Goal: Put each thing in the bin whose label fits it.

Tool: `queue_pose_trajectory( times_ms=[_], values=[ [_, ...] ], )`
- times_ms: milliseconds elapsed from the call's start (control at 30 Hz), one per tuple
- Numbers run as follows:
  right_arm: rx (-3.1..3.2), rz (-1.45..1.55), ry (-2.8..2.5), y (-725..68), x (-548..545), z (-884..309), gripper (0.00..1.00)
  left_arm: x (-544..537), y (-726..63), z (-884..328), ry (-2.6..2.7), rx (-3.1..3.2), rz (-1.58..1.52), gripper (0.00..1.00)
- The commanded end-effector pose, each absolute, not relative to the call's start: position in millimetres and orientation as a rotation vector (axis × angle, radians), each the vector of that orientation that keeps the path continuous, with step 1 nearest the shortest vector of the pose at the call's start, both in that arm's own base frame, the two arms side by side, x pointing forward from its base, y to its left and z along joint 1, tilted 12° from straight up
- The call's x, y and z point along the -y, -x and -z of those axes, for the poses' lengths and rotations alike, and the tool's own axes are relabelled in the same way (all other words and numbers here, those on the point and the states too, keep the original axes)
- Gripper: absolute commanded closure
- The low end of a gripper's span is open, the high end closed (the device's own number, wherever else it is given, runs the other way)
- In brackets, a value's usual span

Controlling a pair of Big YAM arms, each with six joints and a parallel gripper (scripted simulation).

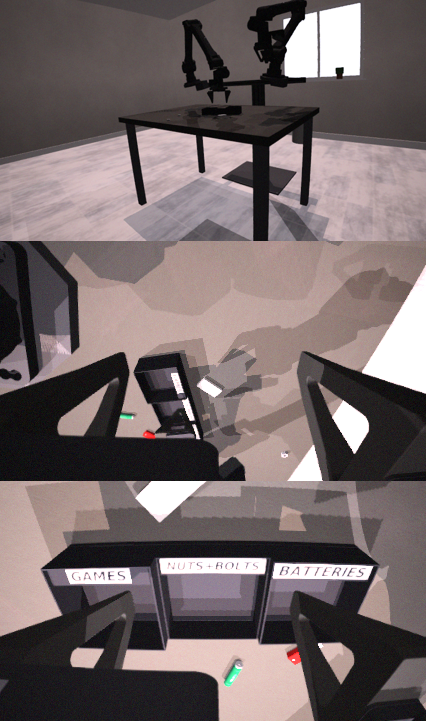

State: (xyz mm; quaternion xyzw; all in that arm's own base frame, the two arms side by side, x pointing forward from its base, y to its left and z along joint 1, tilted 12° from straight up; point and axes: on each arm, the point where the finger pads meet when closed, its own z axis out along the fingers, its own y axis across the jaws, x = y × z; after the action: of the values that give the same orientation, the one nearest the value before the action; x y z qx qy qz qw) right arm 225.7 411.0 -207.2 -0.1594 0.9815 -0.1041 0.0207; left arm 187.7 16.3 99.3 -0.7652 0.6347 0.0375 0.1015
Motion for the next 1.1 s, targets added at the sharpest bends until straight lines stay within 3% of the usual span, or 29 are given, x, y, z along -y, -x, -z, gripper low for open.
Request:
queue_pose_trajectory(
  times_ms=[0,233,833,1067],
  values=[
    [-3.031,0.287,0.49,-233,-424,200,0.0,-17,-190,-100,2.25,-1.875,-0.088,0.0],
    [-3.031,0.287,0.49,-233,-424,200,0.0,-17,-190,-100,2.25,-1.875,-0.088,0.0],
    [-3.016,0.229,0.479,-224,-466,49,0.0,-17,-190,-100,2.25,-1.875,-0.088,0.0],
    [-3.046,0.324,0.484,-216,-436,85,0.0,-17,-190,-100,2.25,-1.875,-0.088,0.0]
  ],
)
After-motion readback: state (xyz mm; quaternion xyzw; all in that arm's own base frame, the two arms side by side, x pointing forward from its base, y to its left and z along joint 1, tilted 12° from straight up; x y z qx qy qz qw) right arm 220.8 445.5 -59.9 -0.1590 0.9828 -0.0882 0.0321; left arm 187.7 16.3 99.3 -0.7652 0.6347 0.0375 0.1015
